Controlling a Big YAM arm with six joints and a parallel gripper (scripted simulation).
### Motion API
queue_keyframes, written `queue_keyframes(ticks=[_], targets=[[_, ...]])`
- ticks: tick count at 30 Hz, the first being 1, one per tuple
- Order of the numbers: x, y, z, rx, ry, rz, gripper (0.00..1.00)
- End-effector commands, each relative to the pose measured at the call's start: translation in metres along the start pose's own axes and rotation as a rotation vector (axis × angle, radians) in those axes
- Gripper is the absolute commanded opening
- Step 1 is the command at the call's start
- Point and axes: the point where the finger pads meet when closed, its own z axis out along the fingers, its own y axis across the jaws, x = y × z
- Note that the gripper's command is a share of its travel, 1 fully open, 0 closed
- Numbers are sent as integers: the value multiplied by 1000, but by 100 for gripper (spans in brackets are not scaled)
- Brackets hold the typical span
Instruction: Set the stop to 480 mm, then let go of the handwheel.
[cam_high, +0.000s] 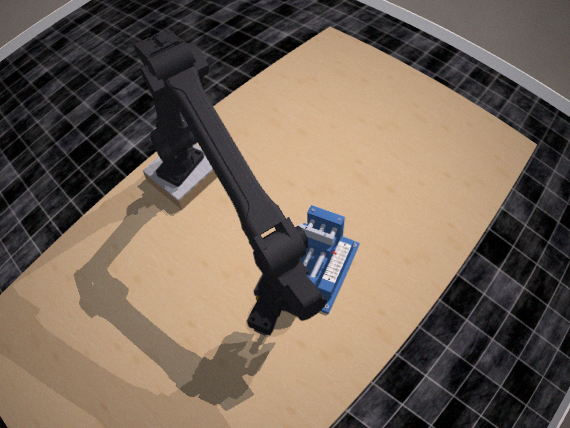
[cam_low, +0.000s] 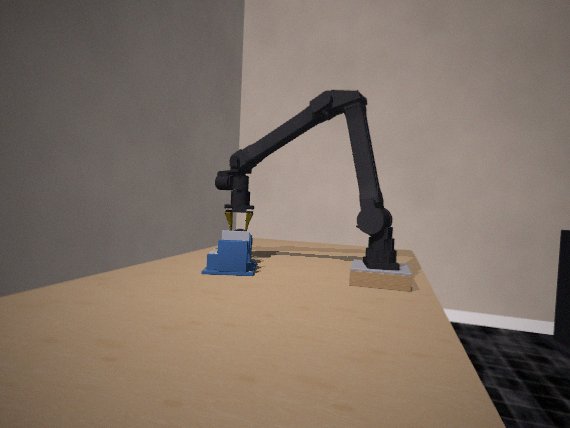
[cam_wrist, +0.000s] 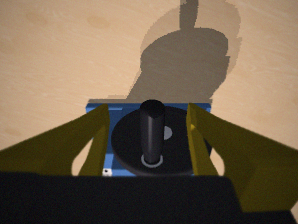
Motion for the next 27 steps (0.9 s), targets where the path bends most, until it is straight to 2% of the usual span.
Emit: queue_keyframes(ticks=[1,3,16,17,27], targets=[[-2,2,0,-13,-8,-9,53],[-1,0,-9,-20,-13,-9,53],[-3,3,-11,-26,-16,-9,53],[-3,3,-11,-26,-16,-9,6],[-3,3,-11,-27,-16,-7,6]])
